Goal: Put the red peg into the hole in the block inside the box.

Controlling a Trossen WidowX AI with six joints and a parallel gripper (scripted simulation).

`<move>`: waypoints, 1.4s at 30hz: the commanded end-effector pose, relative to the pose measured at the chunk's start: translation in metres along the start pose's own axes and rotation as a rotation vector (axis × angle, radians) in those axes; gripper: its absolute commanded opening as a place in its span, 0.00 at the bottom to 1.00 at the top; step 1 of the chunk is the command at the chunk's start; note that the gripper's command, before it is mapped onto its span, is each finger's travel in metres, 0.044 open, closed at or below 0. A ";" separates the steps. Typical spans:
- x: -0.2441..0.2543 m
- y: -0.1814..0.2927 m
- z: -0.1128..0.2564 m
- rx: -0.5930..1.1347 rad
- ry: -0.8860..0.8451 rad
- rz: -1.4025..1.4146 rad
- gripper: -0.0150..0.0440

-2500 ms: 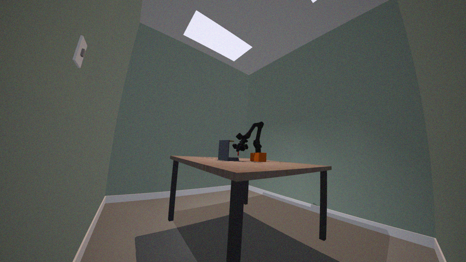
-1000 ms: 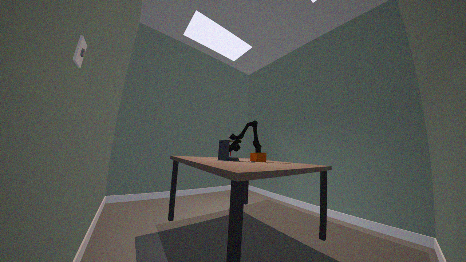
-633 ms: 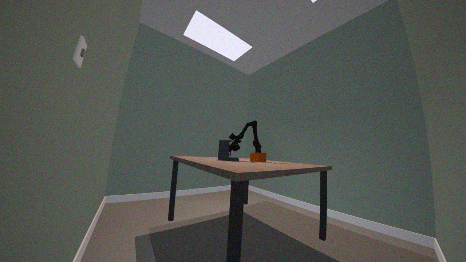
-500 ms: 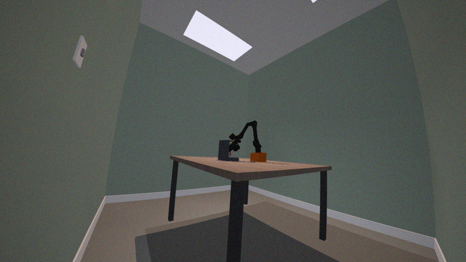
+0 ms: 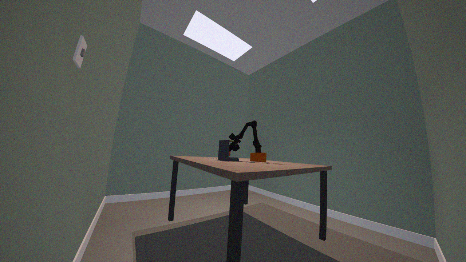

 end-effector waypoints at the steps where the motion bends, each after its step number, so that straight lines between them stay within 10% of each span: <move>1: 0.001 0.003 -0.002 0.003 -0.006 -0.004 0.25; 42: 0.005 0.016 -0.014 0.005 -0.006 -0.004 0.25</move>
Point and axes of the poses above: the point midway between the two fingers, 35 mm back from their tips, its own z axis back along the fingers, its own x axis across the jaws, y = z × x, the point moved 3 cm from there along z, back along the fingers, and after that the axes turned 2 degrees about -z, right-handed, at the moved point
